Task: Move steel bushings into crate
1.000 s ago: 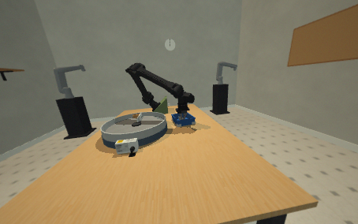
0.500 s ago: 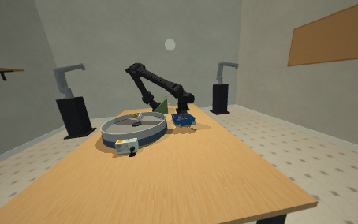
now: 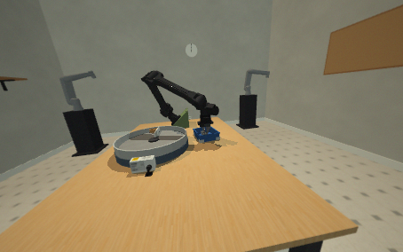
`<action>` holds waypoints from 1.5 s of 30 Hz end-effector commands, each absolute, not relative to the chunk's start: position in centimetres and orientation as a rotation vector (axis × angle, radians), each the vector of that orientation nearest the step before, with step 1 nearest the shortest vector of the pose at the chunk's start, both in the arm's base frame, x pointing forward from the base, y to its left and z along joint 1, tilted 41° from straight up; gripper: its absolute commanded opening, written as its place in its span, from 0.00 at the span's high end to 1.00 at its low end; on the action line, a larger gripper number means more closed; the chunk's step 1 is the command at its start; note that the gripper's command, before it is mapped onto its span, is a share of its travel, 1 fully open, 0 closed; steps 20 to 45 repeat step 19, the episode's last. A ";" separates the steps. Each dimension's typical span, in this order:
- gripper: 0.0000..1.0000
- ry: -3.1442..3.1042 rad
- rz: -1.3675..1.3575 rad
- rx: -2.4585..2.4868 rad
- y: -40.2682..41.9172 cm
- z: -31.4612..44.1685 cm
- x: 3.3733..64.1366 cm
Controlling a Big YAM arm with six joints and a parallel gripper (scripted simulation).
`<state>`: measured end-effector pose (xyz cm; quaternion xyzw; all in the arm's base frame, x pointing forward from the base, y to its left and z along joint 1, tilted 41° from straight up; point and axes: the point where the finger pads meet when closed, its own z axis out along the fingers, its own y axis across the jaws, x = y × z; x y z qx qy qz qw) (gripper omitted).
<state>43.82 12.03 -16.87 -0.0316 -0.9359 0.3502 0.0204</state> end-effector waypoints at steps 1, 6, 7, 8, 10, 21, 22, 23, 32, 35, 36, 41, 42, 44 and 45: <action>0.86 -2.977 1.060 -0.113 15.0 -14.4 46.1; 0.86 -2.974 1.059 -0.115 15.7 -13.7 46.1; 0.86 -2.978 1.057 -0.114 16.1 -13.2 46.2; 0.86 -2.978 1.056 -0.114 16.4 -12.8 46.2; 0.86 -2.978 1.055 -0.114 17.1 -12.0 46.2; 0.86 -2.965 1.061 -0.107 19.0 -10.2 46.0; 0.86 -2.965 1.061 -0.107 19.0 -10.2 46.0; 0.86 -2.965 1.061 -0.107 19.0 -10.2 46.0; 0.86 -2.965 1.061 -0.107 19.0 -10.2 46.0; 0.86 -2.965 1.061 -0.107 19.0 -10.2 46.0; 0.86 -2.965 1.061 -0.107 19.0 -10.2 46.0; 0.86 -2.965 1.061 -0.107 19.0 -10.2 46.0; 0.86 -2.965 1.061 -0.107 19.0 -10.2 46.0; 0.86 -2.965 1.061 -0.107 19.0 -10.2 46.0; 0.86 -2.965 1.061 -0.107 19.0 -10.2 46.0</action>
